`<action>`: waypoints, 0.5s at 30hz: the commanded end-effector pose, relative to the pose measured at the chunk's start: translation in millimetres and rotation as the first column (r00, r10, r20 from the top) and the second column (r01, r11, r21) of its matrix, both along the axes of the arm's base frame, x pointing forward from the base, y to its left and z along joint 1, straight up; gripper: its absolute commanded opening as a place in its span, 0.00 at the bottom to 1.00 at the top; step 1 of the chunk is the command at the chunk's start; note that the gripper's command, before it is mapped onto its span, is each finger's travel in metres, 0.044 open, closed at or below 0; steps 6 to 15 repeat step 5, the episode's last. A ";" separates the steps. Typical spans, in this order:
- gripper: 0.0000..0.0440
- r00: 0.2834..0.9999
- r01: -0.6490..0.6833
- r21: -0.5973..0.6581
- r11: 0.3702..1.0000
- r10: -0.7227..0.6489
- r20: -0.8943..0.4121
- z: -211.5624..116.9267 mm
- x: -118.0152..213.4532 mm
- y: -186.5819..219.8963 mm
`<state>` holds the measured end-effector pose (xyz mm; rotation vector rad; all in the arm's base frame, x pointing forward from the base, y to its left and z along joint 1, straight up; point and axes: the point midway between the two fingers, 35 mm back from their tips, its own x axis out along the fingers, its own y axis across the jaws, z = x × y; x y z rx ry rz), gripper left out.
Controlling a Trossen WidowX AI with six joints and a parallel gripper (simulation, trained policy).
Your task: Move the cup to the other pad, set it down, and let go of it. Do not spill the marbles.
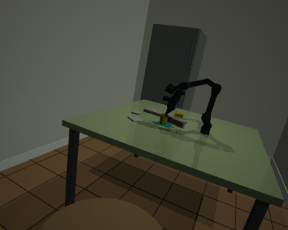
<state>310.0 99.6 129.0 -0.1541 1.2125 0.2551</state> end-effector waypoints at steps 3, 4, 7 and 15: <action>0.66 0.999 0.017 0.025 1.000 -0.018 0.045 18.8 0.1 -2.0; 0.71 0.998 0.020 0.029 0.999 -0.021 0.051 21.6 0.4 -2.6; 0.76 0.998 0.023 0.032 0.999 -0.025 0.058 24.7 0.9 -3.2; 0.76 0.998 0.023 0.032 0.999 -0.025 0.058 24.7 0.9 -3.2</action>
